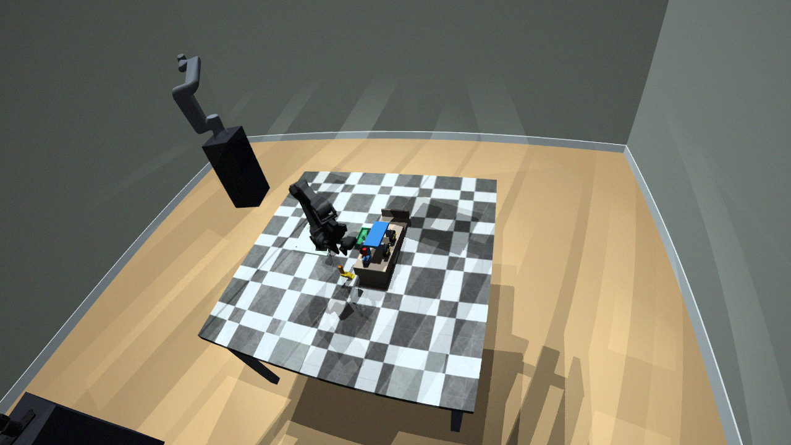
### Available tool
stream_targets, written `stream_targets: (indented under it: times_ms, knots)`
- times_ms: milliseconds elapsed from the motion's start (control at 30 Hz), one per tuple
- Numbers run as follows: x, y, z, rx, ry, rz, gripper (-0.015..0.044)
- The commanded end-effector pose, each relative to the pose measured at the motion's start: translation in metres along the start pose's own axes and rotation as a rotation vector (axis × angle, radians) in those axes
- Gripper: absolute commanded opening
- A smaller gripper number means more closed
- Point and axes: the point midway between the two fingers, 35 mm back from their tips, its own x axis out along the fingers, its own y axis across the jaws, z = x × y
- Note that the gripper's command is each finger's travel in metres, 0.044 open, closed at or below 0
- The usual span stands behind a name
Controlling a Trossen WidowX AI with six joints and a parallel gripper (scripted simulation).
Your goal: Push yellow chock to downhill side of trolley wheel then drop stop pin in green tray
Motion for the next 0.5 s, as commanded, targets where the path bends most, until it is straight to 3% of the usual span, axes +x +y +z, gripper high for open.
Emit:
stream_targets:
  times_ms: [0, 467]
  knots:
    - [0.014, 0.025, -0.014, -0.048, -0.043, 0.118, 0.0190]
    - [0.037, 0.030, -0.015, -0.056, -0.053, 0.134, 0.0190]
